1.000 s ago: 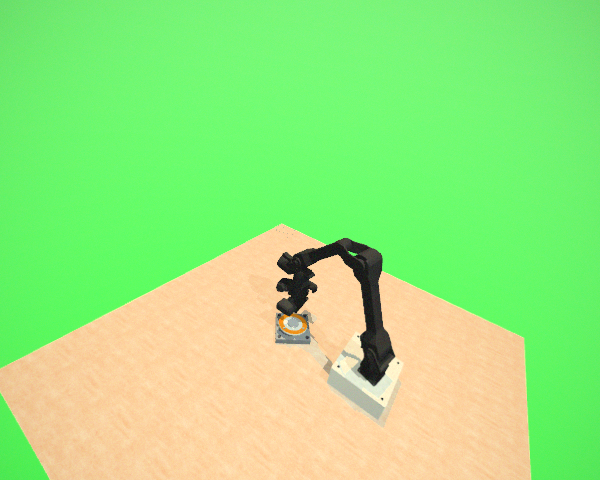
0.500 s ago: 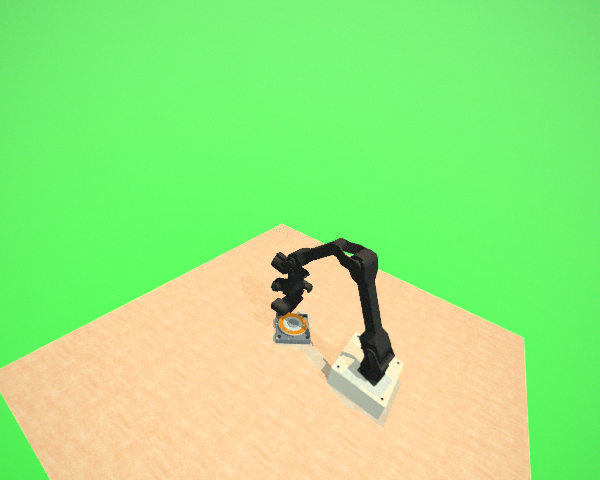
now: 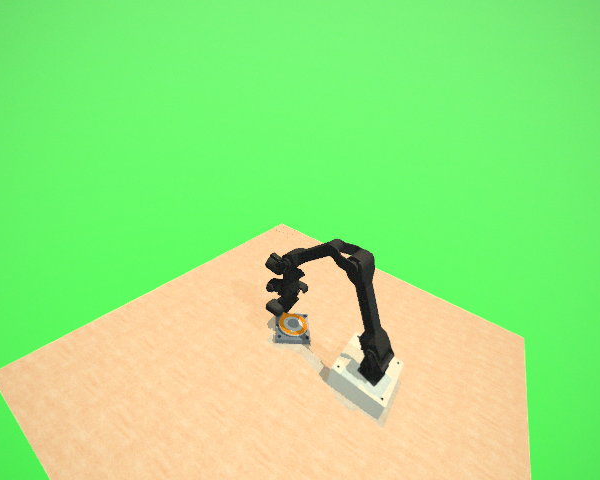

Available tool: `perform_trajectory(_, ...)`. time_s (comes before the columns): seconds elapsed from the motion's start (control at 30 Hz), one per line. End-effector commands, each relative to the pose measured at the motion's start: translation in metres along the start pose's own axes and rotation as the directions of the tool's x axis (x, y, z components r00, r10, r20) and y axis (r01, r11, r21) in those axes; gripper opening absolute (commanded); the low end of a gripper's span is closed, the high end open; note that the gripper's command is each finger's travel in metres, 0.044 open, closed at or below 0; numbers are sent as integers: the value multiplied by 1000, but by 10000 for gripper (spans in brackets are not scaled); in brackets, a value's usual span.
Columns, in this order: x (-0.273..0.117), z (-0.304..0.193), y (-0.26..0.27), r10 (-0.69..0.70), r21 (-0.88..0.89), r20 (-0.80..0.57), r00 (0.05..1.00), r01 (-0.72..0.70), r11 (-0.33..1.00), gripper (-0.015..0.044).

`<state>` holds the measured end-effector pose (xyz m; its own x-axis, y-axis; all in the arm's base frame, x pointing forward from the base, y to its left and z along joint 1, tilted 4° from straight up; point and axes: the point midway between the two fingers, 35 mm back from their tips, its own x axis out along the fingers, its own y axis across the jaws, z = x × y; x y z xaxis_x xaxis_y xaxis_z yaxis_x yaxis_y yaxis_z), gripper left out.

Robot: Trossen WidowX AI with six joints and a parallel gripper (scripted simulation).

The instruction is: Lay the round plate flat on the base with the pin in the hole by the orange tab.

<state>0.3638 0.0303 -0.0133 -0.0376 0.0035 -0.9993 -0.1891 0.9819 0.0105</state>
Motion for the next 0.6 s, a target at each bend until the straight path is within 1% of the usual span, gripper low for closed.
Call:
perform_trajectory(0.0,-2,4,7,6,-3,5,1000,-6,1000,0)
perform_trajectory(0.57,-4,2,28,7,-3,5,1000,-7,1000,0)
